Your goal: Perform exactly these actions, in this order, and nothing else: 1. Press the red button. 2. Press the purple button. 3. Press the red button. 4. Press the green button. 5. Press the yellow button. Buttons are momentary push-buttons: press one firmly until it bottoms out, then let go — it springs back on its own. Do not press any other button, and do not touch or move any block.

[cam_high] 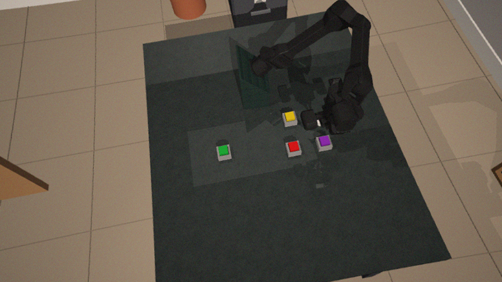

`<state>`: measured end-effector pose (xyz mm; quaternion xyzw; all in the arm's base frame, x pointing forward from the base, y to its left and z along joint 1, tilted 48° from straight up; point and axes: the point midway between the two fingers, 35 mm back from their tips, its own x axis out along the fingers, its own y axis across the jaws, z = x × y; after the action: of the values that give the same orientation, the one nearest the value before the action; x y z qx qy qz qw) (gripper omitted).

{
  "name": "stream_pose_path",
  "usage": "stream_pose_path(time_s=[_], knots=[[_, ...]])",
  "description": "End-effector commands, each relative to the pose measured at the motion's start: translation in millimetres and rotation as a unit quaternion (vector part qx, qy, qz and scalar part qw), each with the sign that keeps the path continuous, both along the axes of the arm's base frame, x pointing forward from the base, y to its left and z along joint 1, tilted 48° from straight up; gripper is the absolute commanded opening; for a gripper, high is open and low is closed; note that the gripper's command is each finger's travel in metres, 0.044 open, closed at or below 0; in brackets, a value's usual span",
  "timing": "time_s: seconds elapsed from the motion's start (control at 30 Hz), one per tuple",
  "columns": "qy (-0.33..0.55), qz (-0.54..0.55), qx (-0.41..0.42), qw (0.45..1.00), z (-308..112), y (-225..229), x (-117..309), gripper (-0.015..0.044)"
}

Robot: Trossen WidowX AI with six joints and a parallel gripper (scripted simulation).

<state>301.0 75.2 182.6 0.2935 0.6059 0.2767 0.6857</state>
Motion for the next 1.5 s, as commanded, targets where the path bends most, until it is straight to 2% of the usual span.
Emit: stream_pose_path(time_s=[0.0, 0.2, 1.47], knots=[[0.010, -0.003, 0.002, 1.000, -0.2, 5.4, -0.8, 0.0020], [0.009, -0.003, 0.003, 1.000, -38.7, 49.2, 4.9, 0.0020], [0.009, -0.003, 0.004, 1.000, -60.4, 73.6, 8.2, 0.0020]])
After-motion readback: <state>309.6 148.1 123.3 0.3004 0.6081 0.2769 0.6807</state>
